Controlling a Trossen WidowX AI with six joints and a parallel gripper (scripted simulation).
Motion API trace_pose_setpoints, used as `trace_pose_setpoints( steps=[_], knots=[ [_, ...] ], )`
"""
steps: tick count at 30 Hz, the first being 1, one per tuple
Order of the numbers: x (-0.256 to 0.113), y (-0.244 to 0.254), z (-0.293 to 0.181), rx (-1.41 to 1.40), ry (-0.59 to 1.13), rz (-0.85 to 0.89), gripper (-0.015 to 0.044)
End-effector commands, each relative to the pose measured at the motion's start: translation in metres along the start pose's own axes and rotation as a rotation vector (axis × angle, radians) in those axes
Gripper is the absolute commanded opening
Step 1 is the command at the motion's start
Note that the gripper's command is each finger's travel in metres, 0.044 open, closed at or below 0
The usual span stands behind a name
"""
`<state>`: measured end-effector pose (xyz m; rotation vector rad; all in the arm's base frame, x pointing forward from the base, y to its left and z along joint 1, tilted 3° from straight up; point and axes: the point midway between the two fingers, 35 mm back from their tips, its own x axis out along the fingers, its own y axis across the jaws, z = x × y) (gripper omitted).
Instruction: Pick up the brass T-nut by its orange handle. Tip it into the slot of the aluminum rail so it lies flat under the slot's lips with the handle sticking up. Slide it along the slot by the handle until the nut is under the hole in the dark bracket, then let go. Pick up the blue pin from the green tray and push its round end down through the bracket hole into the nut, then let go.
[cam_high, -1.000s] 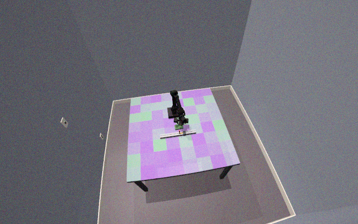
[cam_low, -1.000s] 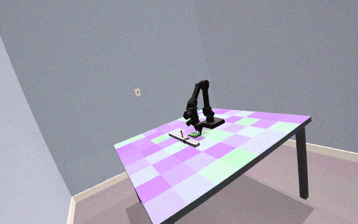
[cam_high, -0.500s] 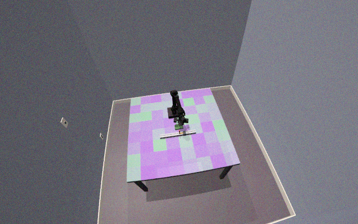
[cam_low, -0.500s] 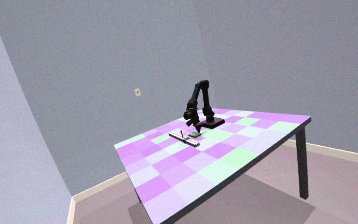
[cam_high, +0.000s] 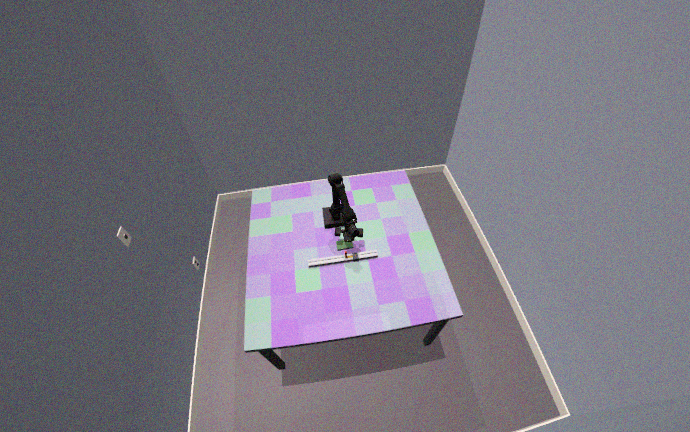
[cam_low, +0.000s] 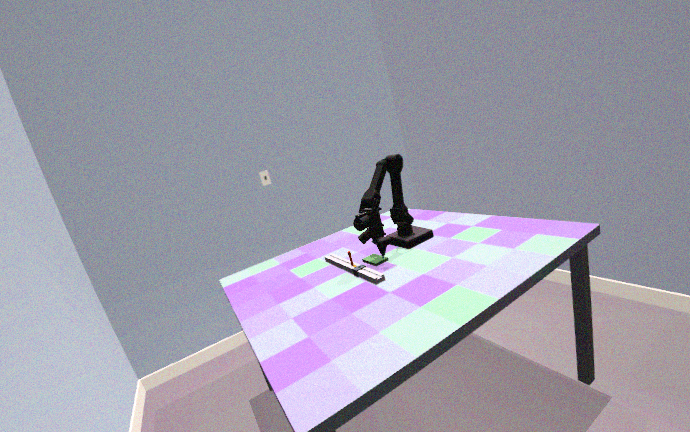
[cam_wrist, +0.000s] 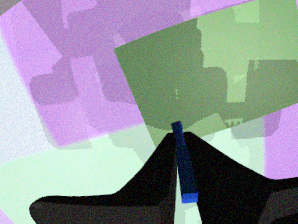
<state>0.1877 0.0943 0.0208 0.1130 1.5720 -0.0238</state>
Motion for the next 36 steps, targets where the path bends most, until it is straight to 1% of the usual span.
trace_pose_setpoints(
  steps=[1, 14, 16, 32, 36],
  knots=[
    [-0.004, 0.000, 0.001, 0.005, -0.002, -0.003, -0.0150],
    [-0.024, 0.001, 0.000, 0.005, -0.002, -0.003, -0.0150],
    [-0.021, 0.001, 0.000, 0.001, 0.000, 0.000, -0.0150],
    [-0.070, 0.002, 0.000, 0.005, -0.002, -0.002, -0.0150],
    [-0.075, 0.002, 0.000, 0.005, -0.002, -0.003, -0.0150]
  ],
)
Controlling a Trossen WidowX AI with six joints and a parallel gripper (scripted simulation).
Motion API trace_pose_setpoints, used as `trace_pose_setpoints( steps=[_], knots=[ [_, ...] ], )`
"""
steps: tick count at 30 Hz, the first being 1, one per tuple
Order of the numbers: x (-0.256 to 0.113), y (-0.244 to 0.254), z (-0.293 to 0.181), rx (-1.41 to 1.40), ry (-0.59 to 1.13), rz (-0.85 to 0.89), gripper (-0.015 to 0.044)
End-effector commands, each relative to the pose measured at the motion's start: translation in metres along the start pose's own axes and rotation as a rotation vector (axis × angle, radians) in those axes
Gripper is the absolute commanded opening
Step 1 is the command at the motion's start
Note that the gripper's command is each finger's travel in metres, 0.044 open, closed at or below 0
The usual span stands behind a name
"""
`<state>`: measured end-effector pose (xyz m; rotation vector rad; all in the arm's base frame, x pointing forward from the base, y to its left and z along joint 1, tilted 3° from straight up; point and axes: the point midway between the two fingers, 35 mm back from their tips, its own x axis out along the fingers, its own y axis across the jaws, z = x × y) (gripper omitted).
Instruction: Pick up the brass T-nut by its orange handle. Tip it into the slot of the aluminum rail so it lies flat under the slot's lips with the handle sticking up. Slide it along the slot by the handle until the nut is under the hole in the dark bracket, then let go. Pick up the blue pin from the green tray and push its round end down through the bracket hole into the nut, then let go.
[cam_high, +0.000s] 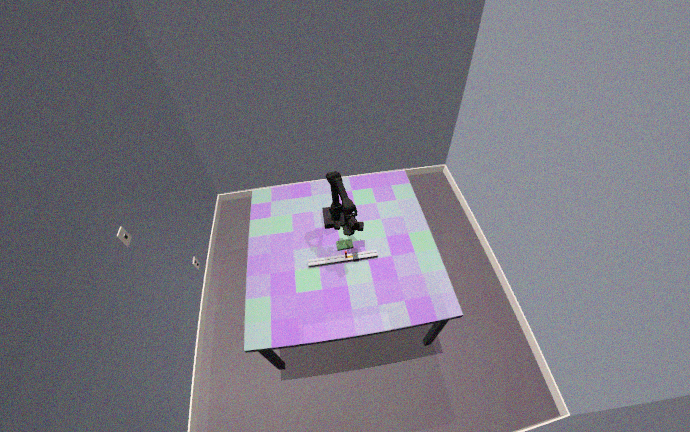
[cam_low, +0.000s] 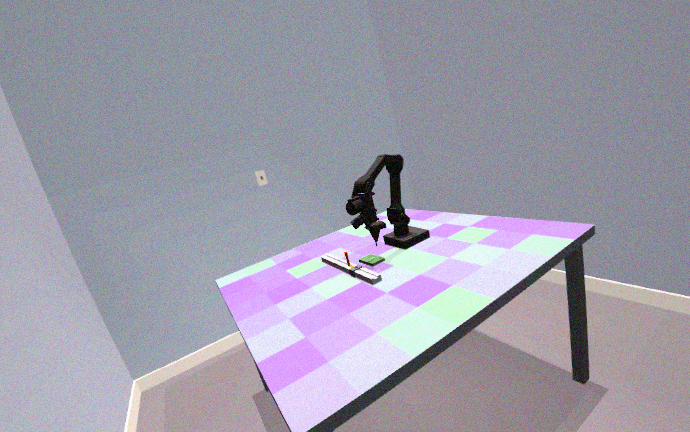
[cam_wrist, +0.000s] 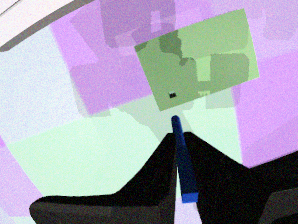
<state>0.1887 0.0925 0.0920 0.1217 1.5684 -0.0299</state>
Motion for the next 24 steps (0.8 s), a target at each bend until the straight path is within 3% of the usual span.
trace_pose_setpoints(
  steps=[1, 24],
  knots=[
    [-0.004, 0.000, 0.000, -0.004, 0.001, -0.004, -0.0150],
    [-0.016, 0.028, 0.067, 0.038, 0.022, -0.002, -0.0150]
  ],
)
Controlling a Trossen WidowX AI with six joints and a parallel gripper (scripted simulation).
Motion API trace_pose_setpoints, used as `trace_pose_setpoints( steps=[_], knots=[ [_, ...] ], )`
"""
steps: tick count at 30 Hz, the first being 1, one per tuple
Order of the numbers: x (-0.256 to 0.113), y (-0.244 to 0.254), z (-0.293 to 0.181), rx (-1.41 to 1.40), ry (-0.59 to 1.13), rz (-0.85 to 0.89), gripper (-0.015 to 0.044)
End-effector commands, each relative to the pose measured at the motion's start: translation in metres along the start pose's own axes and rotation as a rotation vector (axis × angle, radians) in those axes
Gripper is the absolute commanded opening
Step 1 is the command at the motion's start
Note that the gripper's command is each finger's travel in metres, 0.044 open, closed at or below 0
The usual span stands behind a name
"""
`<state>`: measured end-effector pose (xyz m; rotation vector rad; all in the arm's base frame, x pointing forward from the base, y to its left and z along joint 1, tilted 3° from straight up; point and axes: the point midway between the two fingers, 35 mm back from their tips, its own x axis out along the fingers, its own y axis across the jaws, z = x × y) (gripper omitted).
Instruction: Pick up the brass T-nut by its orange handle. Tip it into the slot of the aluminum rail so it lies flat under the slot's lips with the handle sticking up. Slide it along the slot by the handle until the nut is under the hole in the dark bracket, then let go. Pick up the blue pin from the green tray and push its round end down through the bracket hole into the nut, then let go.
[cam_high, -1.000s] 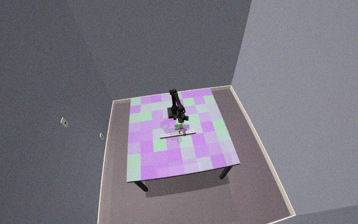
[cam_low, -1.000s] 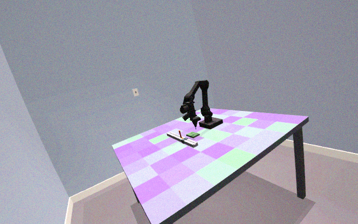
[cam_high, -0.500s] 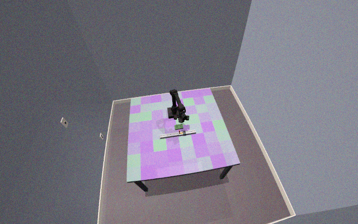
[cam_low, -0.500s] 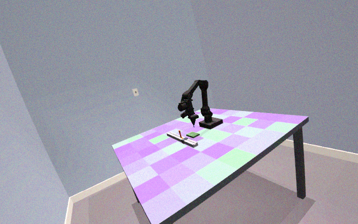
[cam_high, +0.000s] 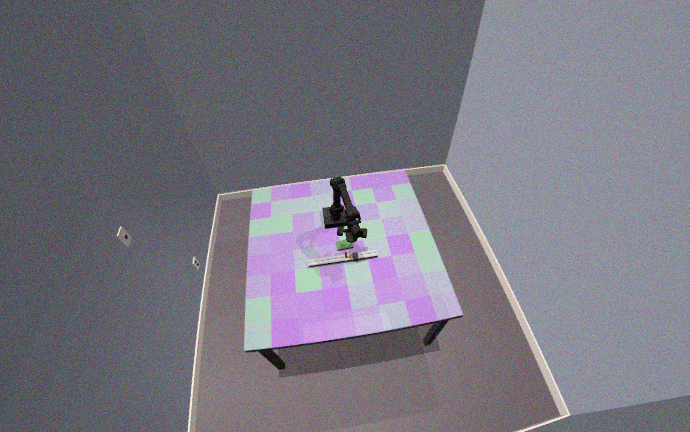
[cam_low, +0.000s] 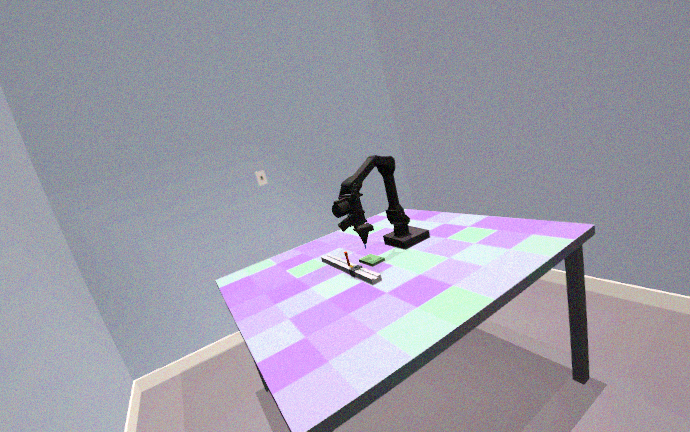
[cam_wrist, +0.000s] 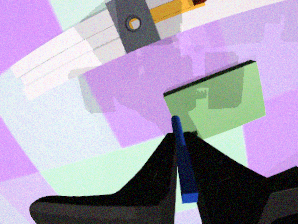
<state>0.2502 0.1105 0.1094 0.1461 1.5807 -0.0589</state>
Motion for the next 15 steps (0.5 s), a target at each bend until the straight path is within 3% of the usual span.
trace_pose_setpoints(
  steps=[1, 15],
  knots=[
    [0.000, 0.005, 0.011, 0.006, 0.010, 0.002, -0.0150],
    [0.004, 0.021, 0.053, 0.031, 0.025, 0.004, -0.0150]
  ],
)
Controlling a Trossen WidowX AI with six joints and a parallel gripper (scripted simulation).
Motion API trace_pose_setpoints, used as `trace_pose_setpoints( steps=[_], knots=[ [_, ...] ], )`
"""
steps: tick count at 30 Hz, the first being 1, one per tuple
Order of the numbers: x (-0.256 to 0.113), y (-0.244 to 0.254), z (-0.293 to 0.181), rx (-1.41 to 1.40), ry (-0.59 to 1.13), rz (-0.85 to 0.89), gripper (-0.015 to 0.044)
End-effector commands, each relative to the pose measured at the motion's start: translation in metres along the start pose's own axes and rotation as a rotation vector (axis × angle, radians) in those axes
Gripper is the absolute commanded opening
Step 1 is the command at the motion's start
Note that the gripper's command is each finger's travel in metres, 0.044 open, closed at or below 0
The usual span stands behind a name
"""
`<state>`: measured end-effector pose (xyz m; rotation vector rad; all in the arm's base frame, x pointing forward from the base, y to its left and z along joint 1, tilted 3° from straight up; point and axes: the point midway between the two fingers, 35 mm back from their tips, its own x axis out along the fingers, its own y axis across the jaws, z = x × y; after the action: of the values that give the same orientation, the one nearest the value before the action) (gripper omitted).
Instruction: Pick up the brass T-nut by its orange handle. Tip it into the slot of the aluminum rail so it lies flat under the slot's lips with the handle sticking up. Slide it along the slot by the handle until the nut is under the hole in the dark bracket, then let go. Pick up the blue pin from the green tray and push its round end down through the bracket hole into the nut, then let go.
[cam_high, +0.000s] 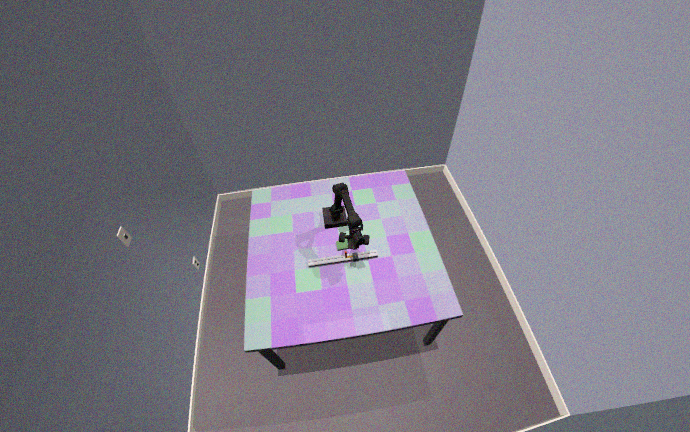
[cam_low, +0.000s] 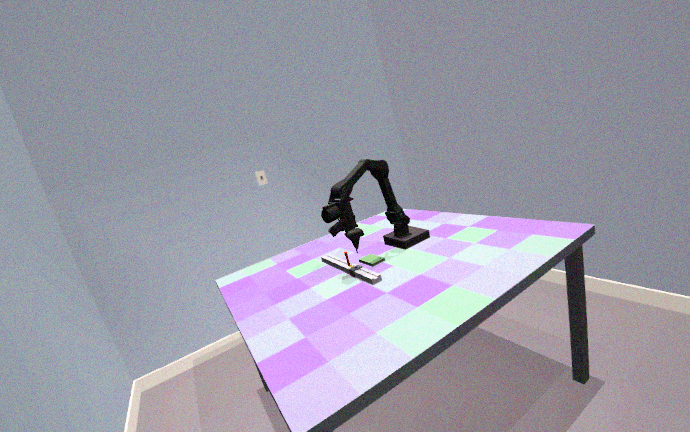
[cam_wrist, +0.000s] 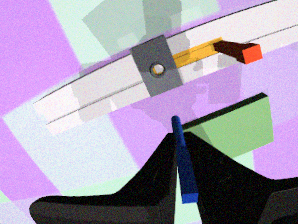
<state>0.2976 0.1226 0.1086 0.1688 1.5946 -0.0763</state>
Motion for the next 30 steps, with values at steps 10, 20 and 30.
trace_pose_setpoints(
  steps=[10, 20, 30],
  knots=[
    [0.008, 0.011, 0.030, 0.018, 0.018, 0.003, -0.0150],
    [0.038, 0.007, 0.020, 0.012, 0.018, 0.004, -0.0150],
    [0.037, 0.012, 0.029, 0.012, 0.017, 0.004, -0.0150]
  ],
)
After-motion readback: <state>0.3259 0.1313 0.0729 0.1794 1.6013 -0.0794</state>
